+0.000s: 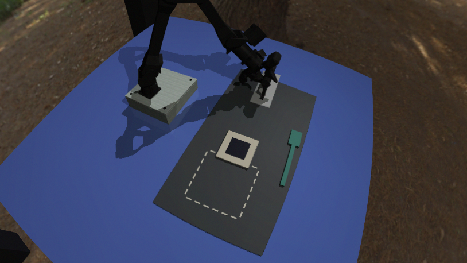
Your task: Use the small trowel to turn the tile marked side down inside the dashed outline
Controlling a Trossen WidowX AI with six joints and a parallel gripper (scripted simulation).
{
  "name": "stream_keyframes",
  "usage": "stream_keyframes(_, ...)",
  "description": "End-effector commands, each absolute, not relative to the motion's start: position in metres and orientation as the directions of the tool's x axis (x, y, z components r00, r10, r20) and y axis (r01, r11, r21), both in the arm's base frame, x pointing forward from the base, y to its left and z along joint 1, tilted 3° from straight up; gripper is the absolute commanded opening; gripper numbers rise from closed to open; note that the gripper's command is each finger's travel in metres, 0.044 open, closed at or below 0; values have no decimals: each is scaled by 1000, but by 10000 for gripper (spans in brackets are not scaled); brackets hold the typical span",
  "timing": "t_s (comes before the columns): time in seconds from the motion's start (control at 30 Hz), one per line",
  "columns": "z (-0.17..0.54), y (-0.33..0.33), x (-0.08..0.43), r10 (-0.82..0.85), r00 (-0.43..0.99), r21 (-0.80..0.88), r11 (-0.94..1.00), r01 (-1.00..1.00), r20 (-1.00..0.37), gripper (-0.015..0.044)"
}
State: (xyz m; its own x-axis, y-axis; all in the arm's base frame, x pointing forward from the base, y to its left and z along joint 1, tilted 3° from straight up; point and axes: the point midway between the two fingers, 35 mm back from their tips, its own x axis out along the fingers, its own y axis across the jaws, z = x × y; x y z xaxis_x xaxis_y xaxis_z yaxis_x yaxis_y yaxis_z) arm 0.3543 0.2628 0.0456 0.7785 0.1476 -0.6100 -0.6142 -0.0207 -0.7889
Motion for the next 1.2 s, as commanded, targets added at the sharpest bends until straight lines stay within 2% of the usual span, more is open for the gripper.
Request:
stream_keyframes(0.0,46,263,354,151,778,-789,-21,-614,-610,62)
stream_keyframes(0.2,46,263,354,151,778,-789,-21,-614,-610,22)
stream_keyframes(0.23,47,263,354,151,778,-789,-21,-614,-610,0)
stream_keyframes(0.5,101,259,353,148,779,-789,-21,-614,-610,0)
stream_keyframes(0.73,105,254,354,149,778,-788,-18,-616,-611,0)
stream_keyframes(1.17,91,168,366,171,767,-774,33,-632,-619,0)
